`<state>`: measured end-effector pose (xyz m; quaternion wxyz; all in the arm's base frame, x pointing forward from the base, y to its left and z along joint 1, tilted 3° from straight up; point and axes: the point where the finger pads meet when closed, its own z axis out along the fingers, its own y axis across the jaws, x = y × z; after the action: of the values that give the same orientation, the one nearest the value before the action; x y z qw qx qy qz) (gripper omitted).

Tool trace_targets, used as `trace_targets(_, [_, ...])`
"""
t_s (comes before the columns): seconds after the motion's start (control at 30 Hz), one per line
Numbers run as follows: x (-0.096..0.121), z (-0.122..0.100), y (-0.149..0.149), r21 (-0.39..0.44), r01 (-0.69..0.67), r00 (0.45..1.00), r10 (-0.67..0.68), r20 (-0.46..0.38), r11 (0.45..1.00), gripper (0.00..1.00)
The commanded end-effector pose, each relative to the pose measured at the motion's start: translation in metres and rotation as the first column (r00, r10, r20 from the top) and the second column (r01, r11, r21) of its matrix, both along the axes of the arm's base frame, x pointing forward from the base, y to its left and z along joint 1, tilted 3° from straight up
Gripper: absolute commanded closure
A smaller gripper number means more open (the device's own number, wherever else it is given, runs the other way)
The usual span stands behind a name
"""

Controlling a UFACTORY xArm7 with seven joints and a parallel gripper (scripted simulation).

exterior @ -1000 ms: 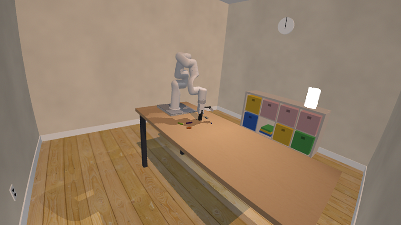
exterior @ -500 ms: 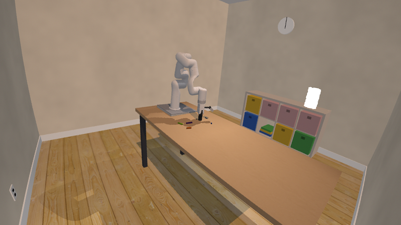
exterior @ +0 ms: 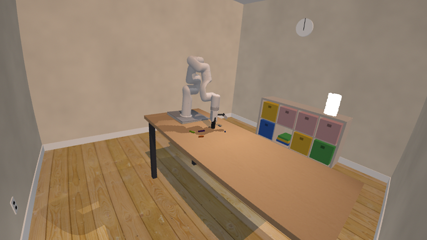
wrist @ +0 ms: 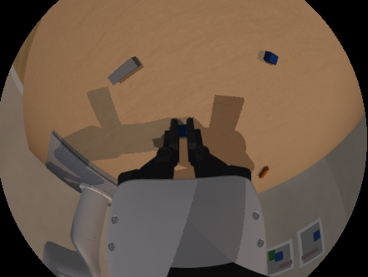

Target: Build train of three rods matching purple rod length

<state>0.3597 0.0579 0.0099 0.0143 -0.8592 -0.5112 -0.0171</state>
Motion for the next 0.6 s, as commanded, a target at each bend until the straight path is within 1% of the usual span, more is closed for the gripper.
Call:
trace_targets(0.0, [0.0014, 0.0010, 0.0001, 0.000, 0.000, 1.000, 0.000, 0.004, 1.000, 0.96])
trace_targets(0.17, [0.0014, 0.0010, 0.0001, 0.000, 0.000, 1.000, 0.000, 0.004, 1.000, 0.96])
trace_targets(0.2, [0.0014, 0.0010, 0.0001, 0.000, 0.000, 1.000, 0.000, 0.004, 1.000, 0.92])
trace_targets(0.27, [0.0014, 0.0010, 0.0001, 0.000, 0.000, 1.000, 0.000, 0.004, 1.000, 0.92])
trace_targets(0.3, [0.0014, 0.0010, 0.0001, 0.000, 0.000, 1.000, 0.000, 0.004, 1.000, 0.88])
trace_targets(0.43, [0.0014, 0.0010, 0.0001, 0.000, 0.000, 1.000, 0.000, 0.004, 1.000, 0.88])
trace_targets(0.47, [0.0014, 0.0010, 0.0001, 0.000, 0.000, 1.000, 0.000, 0.004, 1.000, 0.84])
trace_targets(0.53, [0.0014, 0.0010, 0.0001, 0.000, 0.000, 1.000, 0.000, 0.004, 1.000, 0.84])
trace_targets(0.57, [0.0014, 0.0010, 0.0001, 0.000, 0.000, 1.000, 0.000, 0.004, 1.000, 0.80])
